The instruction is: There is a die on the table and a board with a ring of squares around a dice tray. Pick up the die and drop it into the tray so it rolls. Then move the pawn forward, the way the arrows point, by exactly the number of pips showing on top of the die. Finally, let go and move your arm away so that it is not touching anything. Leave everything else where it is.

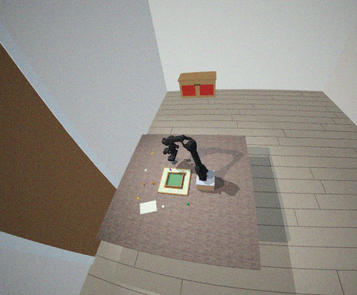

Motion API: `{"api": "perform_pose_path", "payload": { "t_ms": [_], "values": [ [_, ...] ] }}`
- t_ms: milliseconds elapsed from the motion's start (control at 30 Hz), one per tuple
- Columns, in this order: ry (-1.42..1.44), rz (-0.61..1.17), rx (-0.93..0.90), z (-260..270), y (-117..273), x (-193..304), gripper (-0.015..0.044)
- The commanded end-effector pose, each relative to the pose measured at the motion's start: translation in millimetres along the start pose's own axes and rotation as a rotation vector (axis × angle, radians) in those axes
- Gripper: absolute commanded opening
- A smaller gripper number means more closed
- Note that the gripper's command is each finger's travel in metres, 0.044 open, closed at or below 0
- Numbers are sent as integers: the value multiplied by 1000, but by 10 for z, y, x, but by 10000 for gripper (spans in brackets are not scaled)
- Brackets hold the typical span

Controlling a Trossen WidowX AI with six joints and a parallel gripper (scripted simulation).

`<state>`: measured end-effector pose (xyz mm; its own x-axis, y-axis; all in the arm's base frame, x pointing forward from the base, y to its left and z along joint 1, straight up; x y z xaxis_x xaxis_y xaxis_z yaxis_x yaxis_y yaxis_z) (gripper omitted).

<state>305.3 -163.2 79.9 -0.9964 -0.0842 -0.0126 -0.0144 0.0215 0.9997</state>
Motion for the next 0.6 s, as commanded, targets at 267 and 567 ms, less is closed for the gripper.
{"api": "perform_pose_path", "payload": {
  "t_ms": [267,567],
  "values": [
    [14,-7,-6,269,116,-53,0],
    [39,-6,-10,801,13,-85,0]
  ]
}}
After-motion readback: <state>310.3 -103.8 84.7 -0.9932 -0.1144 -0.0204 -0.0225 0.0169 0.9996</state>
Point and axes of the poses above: the point midway between the two fingers, 35 mm back from their tips, its own y axis back along the fingers, its own z axis across the jaws, x = y × z, the point moved 2 cm from there along y, back along the fingers, and after that the axes turned 4 degrees about y, right-handed, at the moved point
